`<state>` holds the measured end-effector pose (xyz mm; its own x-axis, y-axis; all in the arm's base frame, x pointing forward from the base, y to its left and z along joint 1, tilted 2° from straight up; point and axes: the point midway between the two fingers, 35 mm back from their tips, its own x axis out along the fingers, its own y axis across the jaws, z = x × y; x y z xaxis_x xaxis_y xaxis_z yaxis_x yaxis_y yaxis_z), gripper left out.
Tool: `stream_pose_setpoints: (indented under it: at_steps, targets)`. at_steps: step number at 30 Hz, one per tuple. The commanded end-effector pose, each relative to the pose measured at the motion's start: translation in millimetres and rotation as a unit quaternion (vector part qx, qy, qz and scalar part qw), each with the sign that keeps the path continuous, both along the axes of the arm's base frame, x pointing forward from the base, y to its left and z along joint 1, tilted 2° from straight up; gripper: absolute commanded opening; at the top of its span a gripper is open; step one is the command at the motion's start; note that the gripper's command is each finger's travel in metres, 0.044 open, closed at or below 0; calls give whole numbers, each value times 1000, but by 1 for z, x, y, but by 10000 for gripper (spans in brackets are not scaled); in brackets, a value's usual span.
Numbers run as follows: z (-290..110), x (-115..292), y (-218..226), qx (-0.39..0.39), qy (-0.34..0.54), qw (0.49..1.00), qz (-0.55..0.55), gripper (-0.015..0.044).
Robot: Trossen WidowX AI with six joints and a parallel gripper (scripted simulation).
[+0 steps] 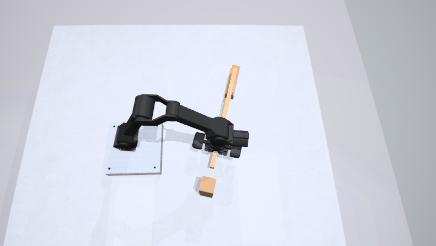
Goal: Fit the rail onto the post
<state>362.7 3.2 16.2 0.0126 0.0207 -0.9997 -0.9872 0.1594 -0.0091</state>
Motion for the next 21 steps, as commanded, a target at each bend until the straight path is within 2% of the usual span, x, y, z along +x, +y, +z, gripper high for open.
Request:
stream_pose_setpoints:
  at_steps: [1,21]
  targets:
    - [5,1,0,1,-3,1000,1,0]
    - [15,3,0,1,-3,1000,1,0]
